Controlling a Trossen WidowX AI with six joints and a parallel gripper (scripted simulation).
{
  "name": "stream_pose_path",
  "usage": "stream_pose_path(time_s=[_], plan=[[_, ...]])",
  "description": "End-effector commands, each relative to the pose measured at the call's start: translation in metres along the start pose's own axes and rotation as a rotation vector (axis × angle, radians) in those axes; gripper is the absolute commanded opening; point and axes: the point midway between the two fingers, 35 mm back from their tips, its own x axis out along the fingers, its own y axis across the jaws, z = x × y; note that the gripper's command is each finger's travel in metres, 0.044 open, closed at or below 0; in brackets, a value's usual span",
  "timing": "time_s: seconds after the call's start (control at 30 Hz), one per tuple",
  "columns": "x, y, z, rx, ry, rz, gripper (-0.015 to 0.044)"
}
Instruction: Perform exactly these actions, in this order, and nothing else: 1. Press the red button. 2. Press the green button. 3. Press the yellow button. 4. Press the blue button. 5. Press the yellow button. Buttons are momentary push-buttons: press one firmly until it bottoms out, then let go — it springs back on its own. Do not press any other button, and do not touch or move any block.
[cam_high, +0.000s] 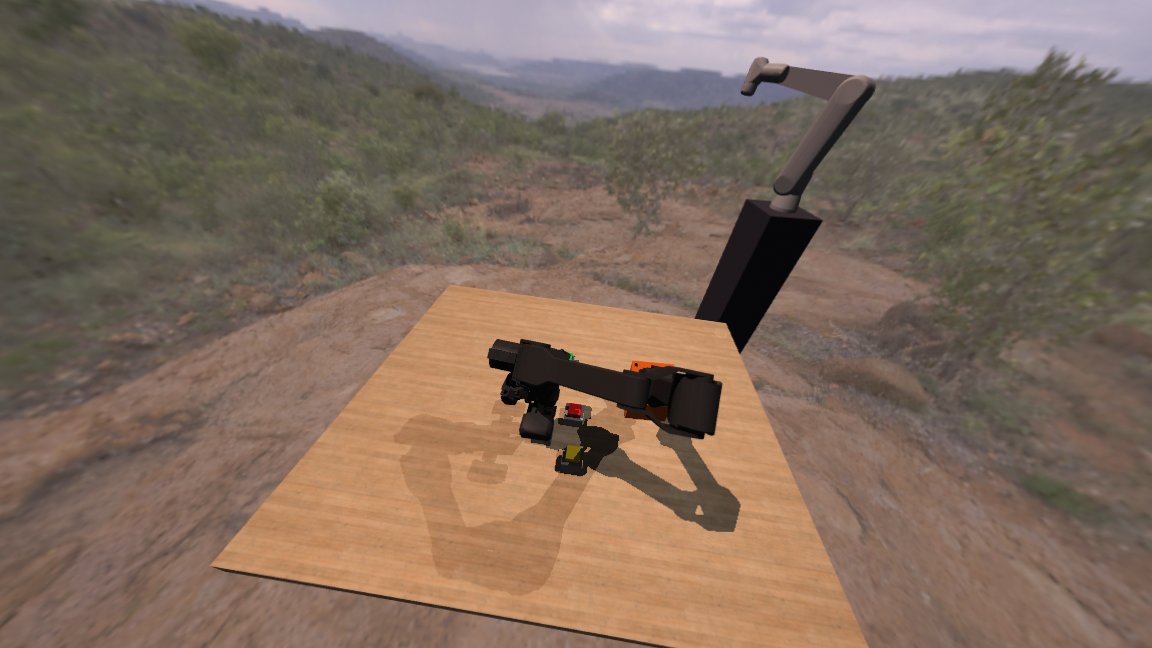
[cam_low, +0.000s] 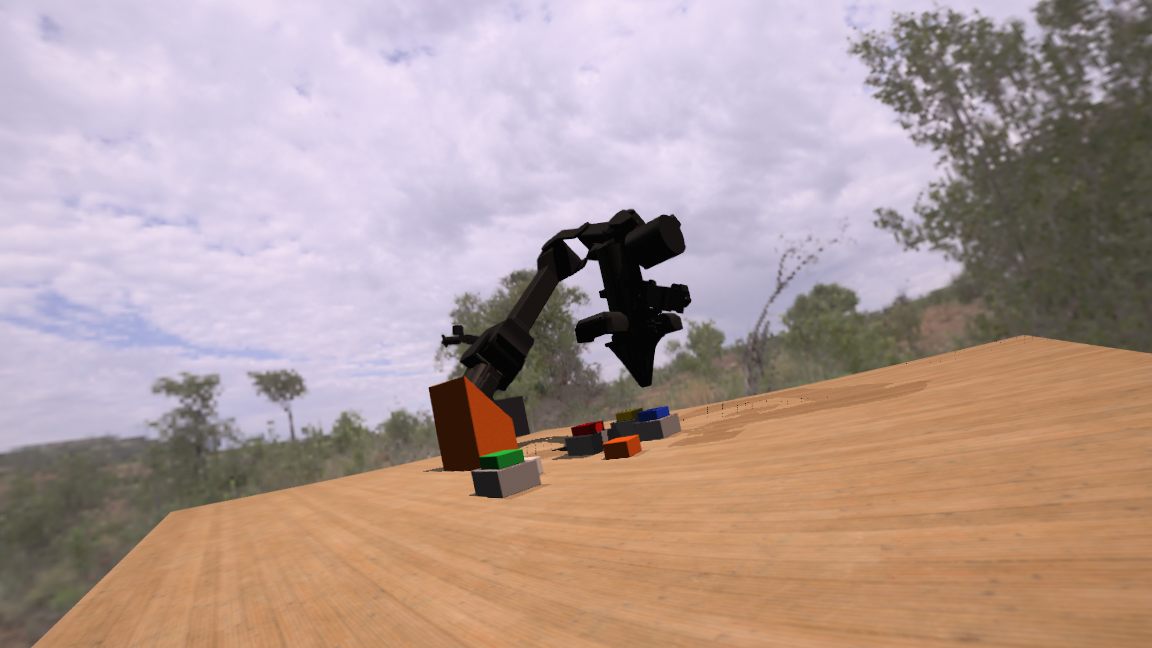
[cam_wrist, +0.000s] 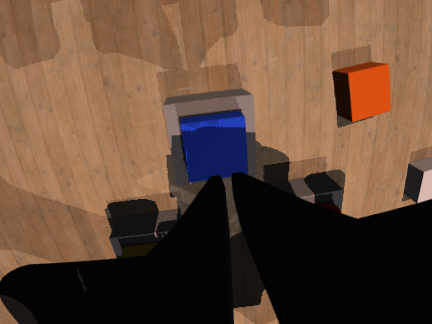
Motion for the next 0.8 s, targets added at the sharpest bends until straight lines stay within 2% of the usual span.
stream_pose_path(time_s=[0.0,0.77], plan=[[0.008,-0.001,0.001,0.007,-0.009,0.006,0.002],[0.042,0.0,0.001,0.007,-0.009,0.008,0.002]])
